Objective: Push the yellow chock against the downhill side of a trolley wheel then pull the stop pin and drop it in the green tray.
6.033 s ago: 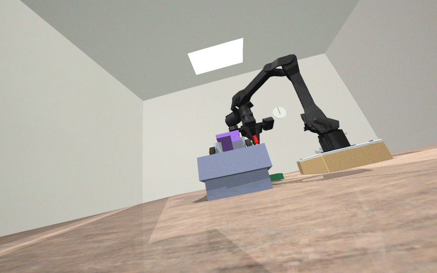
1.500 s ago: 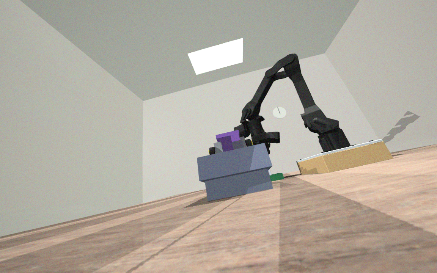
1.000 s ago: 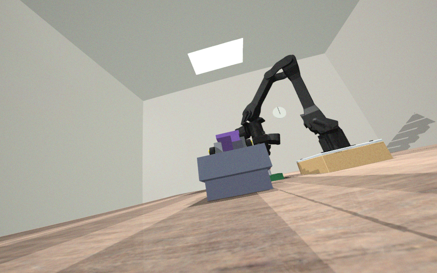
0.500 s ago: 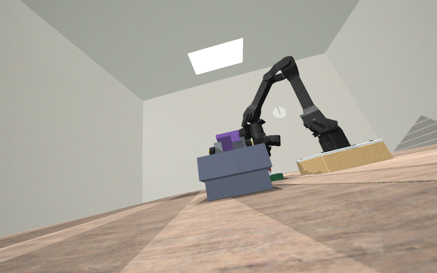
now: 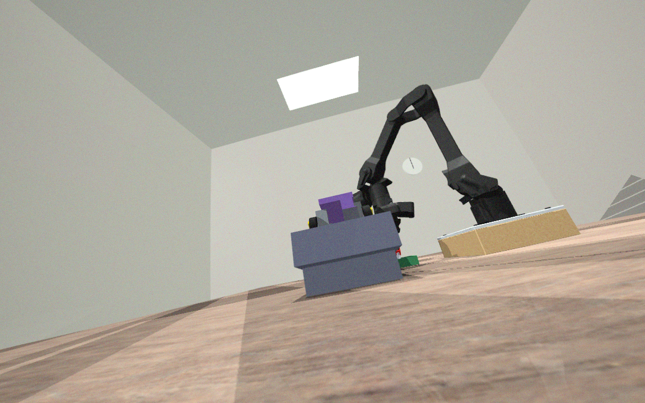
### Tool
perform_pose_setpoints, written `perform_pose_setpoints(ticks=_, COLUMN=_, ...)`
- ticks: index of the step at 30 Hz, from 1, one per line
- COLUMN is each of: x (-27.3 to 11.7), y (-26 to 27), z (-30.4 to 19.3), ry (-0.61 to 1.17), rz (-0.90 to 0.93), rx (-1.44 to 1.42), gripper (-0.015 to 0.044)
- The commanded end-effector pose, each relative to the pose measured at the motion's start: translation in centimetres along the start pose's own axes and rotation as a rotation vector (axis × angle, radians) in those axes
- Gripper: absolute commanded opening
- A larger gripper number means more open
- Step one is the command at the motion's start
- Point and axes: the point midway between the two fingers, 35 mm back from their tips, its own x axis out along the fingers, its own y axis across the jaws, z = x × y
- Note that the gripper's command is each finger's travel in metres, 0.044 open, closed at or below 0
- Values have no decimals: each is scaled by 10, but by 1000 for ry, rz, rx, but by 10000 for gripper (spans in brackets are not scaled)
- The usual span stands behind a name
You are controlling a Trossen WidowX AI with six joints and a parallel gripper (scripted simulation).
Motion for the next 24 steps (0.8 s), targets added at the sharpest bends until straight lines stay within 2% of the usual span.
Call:
perform_pose_setpoints(ticks=1, x=1, y=2, z=0, ry=-1, rz=2, rx=-6, gripper=190)
perform_pose_setpoints(ticks=24, x=8, y=12, z=-1, ry=-1, rz=3, rx=-6, gripper=190)
